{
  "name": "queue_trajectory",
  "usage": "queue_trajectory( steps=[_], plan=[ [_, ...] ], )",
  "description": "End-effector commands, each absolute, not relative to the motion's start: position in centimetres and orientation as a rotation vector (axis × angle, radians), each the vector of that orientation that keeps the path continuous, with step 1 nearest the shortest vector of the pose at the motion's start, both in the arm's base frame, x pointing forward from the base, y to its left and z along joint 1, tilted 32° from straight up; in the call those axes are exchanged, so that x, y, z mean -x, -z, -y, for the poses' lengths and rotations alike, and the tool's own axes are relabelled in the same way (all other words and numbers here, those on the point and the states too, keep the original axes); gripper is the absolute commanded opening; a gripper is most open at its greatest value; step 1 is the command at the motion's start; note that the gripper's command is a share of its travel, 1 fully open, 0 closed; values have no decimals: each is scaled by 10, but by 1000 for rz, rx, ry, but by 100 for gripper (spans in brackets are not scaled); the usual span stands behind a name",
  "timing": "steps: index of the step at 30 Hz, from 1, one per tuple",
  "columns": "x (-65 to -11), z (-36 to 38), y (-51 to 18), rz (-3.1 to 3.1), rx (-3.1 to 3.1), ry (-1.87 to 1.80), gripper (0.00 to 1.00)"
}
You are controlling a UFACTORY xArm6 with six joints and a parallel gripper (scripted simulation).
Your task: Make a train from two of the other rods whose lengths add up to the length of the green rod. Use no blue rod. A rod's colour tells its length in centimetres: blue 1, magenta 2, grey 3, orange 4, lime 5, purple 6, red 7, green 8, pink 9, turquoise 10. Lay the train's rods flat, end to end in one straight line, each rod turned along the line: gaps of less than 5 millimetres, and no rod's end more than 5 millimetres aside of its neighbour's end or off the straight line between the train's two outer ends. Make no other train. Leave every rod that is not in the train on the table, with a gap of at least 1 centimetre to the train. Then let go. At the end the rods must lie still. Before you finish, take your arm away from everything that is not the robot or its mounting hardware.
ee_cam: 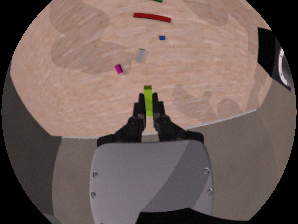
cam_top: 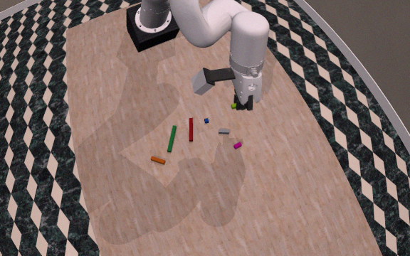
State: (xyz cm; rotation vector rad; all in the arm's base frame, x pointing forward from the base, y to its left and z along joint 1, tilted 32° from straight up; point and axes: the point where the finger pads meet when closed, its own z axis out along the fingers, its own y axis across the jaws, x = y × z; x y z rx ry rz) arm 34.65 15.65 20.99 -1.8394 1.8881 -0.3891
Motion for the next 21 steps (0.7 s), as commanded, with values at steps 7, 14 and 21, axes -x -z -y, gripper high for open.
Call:
queue_trajectory(
  steps=[7,14,21],
  plan=[
    [-368,-149,-222,-2111,1530,305,4],
    [-368,-149,-222,-2118,1519,302,4],
    [-368,-149,-222,-2118,1519,302,4]
  ],
)
